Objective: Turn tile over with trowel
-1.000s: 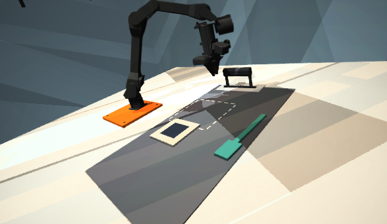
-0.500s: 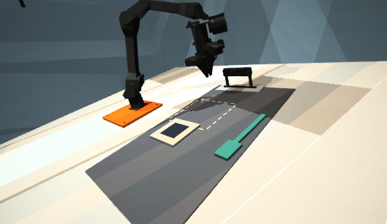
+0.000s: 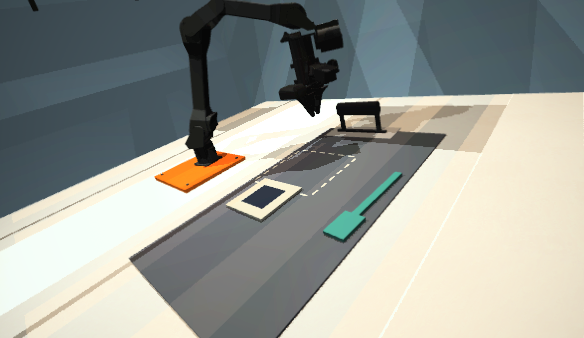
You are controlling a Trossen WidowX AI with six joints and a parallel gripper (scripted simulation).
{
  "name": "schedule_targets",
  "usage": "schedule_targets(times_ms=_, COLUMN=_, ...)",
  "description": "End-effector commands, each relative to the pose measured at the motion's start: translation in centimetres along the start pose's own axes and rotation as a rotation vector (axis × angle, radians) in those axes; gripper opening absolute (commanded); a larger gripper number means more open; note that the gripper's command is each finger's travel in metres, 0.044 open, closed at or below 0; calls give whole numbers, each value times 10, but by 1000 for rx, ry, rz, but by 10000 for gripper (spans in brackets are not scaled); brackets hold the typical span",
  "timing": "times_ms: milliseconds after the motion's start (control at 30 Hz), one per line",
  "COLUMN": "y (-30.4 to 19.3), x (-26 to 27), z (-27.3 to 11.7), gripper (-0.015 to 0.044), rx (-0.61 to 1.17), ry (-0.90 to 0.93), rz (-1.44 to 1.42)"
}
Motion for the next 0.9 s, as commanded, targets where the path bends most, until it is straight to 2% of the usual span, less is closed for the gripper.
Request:
schedule_targets(times_ms=0, y=0, x=0, z=0, gripper=100, rx=0, ry=0, rz=0)
schedule_targets(times_ms=133, y=0, x=0, z=0, gripper=100, rx=0, ry=0, rz=0)
schedule_targets(times_ms=267, y=0, x=0, z=0, gripper=0, rx=0, ry=0, rz=0)
schedule_targets(times_ms=767, y=0, x=0, z=0, gripper=0, rx=0, ry=0, rz=0)
schedule_targets(times_ms=867, y=0, x=0, z=0, gripper=79, rx=0, ry=0, rz=0)
Point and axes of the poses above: the point midway between the two fingers, 35 mm back from their tips, its own z axis out along the fingers, its own x axis across the jaws, y = z × x, the point moved 8 cm from there along -z, back along the fingers, and after that the axes turned 4 degrees about z, right-handed, at the moved point
